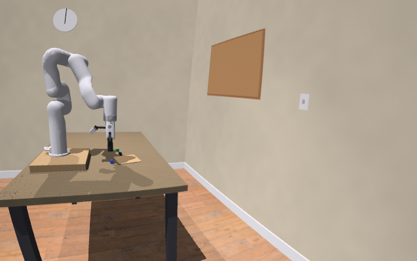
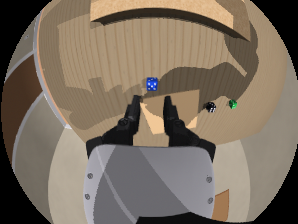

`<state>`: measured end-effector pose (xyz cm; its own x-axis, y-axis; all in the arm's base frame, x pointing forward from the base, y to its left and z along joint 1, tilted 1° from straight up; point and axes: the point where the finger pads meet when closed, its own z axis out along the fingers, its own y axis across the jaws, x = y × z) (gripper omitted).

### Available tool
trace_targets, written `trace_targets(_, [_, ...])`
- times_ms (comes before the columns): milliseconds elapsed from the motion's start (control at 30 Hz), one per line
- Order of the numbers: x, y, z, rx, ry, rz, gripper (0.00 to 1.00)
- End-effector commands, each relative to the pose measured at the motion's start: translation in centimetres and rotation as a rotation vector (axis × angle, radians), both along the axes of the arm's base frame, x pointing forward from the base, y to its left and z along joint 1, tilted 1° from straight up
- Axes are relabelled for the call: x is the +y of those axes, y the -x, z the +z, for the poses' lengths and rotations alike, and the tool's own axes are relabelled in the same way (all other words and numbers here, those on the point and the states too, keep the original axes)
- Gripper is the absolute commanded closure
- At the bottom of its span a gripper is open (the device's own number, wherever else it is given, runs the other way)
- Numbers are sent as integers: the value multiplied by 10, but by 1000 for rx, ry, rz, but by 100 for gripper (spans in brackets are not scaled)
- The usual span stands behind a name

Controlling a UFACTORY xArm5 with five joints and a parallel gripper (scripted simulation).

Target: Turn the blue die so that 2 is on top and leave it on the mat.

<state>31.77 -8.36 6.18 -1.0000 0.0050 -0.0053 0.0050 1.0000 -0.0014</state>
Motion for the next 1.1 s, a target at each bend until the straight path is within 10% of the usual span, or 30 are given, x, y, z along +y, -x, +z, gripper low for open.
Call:
trace_targets(0, [0,-1,1,-3,1,0,64])
trace_targets(1067, [0,-1,-7,-3,1,0,64])
